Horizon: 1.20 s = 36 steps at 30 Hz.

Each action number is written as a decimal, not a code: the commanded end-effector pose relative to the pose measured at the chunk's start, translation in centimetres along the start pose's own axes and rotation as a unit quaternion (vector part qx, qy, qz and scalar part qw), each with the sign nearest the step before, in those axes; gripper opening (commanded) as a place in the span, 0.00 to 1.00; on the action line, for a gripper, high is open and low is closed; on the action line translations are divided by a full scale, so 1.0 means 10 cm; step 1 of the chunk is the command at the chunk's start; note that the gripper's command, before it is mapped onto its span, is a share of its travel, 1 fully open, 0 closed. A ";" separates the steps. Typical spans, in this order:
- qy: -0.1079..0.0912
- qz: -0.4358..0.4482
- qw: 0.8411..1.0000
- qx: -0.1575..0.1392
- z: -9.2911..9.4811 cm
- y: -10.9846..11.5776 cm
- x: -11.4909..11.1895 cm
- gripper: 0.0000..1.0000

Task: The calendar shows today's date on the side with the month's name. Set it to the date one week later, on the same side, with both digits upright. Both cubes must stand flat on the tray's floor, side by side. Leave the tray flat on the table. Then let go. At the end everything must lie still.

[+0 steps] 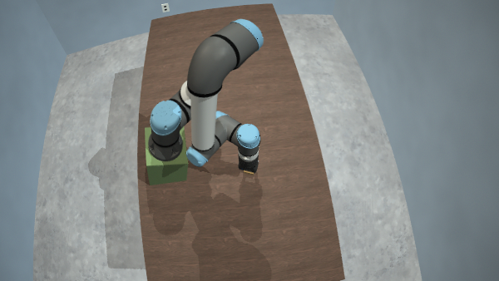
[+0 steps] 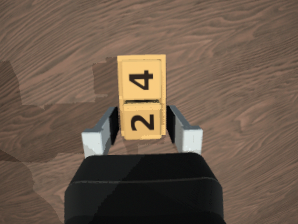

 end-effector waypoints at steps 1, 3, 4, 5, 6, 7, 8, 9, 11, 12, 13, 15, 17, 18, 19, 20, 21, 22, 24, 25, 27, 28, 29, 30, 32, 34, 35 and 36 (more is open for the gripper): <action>0.001 0.000 1.000 0.000 -0.07 0.00 0.00 0.90; 0.001 0.000 1.000 0.000 -0.11 0.00 0.00 0.90; 0.001 0.000 1.000 0.000 -0.13 0.00 0.00 0.90; 0.001 0.000 1.000 0.000 -0.15 0.00 0.00 0.90; 0.001 0.000 1.000 0.000 -0.17 0.00 0.00 0.90; 0.001 0.000 1.000 0.000 -0.19 0.00 0.00 0.90; 0.001 0.000 1.000 0.000 -0.22 0.00 0.00 0.90; 0.001 0.000 1.000 0.000 -0.24 0.00 0.00 0.90; 0.001 0.000 1.000 0.000 -0.29 0.00 0.00 0.90; 0.001 0.000 1.000 0.000 -0.32 0.00 0.00 0.90; 0.001 0.000 1.000 0.000 -0.32 0.00 0.00 0.90; 0.001 0.000 1.000 0.000 -0.34 0.00 0.00 0.90; 0.001 0.000 1.000 0.000 -0.39 0.00 0.00 0.90; 0.001 0.000 1.000 0.000 -0.42 0.00 0.00 0.90; 0.001 0.000 1.000 0.000 -0.45 0.00 0.00 0.90; 0.001 0.000 1.000 0.000 -0.47 0.00 0.00 0.90; 0.001 0.000 1.000 0.000 -0.50 0.00 0.00 0.90; 0.001 0.000 1.000 0.000 -0.52 0.00 0.00 0.90; 0.001 0.000 1.000 0.000 -0.57 0.00 0.00 0.90; 0.001 0.000 1.000 0.000 -0.60 0.00 0.00 0.90; 0.001 0.000 1.000 0.000 -0.64 0.00 0.00 0.90; 0.001 0.000 1.000 0.000 -0.66 0.00 0.00 0.90; 0.001 0.000 1.000 0.000 -0.68 0.00 0.00 0.90; 0.001 0.000 1.000 0.000 -0.68 0.00 0.00 0.90; 0.001 0.000 1.000 0.000 -0.70 0.00 0.00 0.90; 0.001 0.000 1.000 0.000 -0.74 0.00 0.00 0.90; 0.001 0.000 1.000 0.000 -0.75 0.00 0.00 0.90; 0.001 0.000 1.000 0.000 -0.77 0.00 0.00 0.90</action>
Point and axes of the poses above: the point where the finger pads meet when closed, its own z axis out along the fingers, its own x axis across the jaws, y = z × x, the point moved 3 cm from there along -z, back along the fingers, and after that the axes turned 9 degrees about z, right-handed, at the moved point
